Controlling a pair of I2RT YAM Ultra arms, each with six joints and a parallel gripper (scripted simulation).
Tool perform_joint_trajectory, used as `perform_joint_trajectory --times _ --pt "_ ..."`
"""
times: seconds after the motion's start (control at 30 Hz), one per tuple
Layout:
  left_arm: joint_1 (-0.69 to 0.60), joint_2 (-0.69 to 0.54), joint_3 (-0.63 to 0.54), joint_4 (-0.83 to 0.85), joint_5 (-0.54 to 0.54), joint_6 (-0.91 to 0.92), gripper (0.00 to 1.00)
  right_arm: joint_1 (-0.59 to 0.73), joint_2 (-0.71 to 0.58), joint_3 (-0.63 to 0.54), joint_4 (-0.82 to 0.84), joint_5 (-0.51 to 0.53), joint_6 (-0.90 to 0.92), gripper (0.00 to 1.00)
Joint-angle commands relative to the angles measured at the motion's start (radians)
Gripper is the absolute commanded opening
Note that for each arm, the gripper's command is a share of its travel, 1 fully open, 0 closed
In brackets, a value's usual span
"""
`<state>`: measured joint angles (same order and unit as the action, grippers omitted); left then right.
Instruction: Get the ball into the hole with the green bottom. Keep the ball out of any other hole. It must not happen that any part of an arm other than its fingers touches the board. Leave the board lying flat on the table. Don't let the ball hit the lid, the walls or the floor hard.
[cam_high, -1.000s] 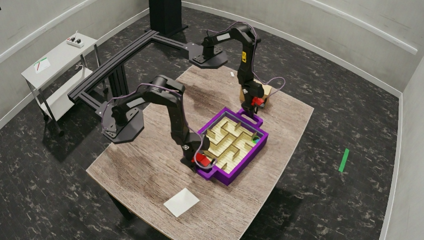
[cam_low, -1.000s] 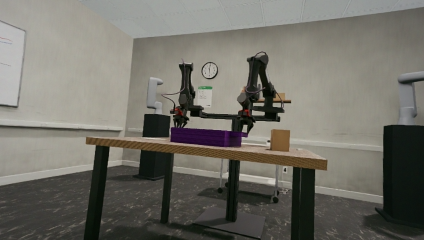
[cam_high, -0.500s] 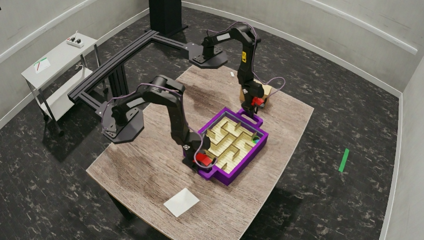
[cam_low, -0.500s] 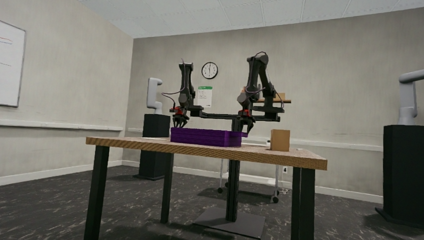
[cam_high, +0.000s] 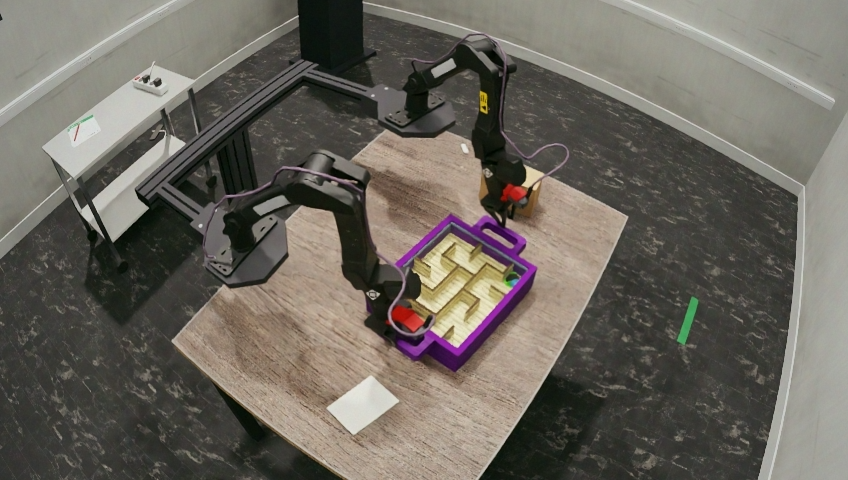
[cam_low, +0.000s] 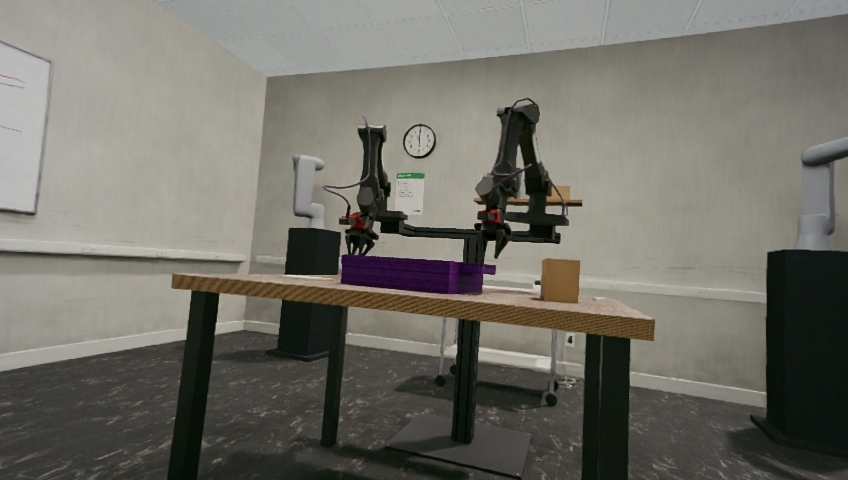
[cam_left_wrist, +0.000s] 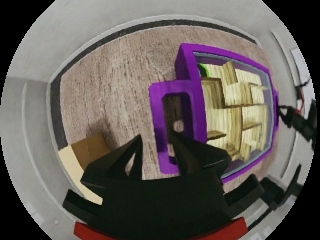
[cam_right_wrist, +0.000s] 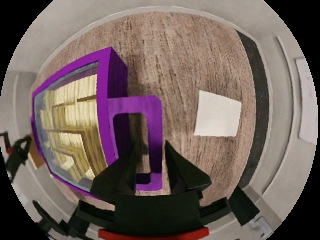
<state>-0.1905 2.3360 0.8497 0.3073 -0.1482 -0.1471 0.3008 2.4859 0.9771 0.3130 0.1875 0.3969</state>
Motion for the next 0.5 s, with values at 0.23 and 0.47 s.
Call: perform_joint_trajectory --times 0.23,0.47 --pt "-0.020 -0.131 -0.066 -0.070 -0.013 -0.019 0.39 0.007 0.000 0.028 0.017 0.015 0.005 0.39" --pt "-0.016 -0.150 -0.067 -0.091 -0.015 -0.023 0.39 0.007 0.000 0.028 0.017 0.015 0.005 0.39"
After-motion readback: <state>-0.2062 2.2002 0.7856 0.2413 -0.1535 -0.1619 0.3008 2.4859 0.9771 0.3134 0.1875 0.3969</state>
